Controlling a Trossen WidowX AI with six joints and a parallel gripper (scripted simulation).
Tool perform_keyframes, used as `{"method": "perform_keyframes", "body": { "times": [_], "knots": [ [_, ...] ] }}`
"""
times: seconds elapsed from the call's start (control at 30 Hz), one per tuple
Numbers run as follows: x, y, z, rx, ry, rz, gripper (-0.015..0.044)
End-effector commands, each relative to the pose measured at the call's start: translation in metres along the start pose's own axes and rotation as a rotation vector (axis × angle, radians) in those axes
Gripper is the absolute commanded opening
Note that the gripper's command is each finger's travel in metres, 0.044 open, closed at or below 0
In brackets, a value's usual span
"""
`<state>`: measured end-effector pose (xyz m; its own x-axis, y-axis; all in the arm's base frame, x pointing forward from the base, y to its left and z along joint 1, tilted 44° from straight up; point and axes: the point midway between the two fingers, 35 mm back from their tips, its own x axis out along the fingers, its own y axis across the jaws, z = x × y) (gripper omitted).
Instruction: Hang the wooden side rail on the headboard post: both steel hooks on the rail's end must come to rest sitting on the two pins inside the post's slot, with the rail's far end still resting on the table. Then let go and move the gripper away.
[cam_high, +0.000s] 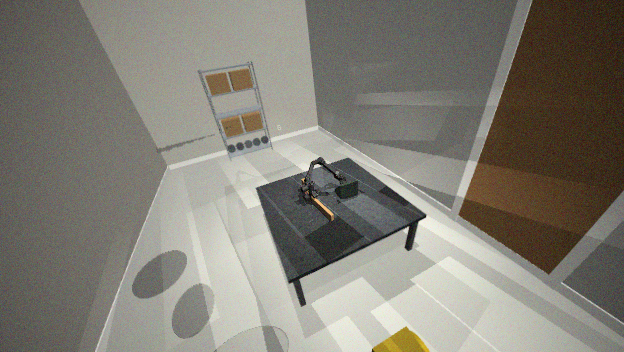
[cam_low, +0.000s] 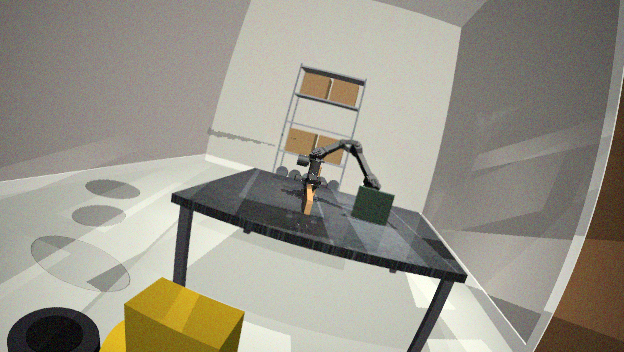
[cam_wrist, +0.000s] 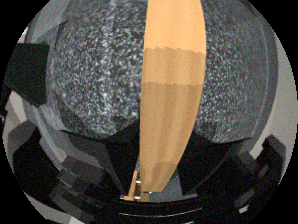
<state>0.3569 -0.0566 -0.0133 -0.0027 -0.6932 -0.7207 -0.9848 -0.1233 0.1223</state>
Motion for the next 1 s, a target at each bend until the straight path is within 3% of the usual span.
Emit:
{"method": "perform_keyframes", "body": {
  "times": [0.0, 0.1, 0.97],
  "knots": [
    [0.0008, 0.0005, -0.0003, -0.003, 0.005, 0.001, 0.0059],
    [0.0008, 0.0005, -0.0003, -0.003, 0.005, 0.001, 0.0],
    [-0.0004, 0.0005, 0.0001, 0.09, 0.005, 0.0, 0.0]
  ]
}}
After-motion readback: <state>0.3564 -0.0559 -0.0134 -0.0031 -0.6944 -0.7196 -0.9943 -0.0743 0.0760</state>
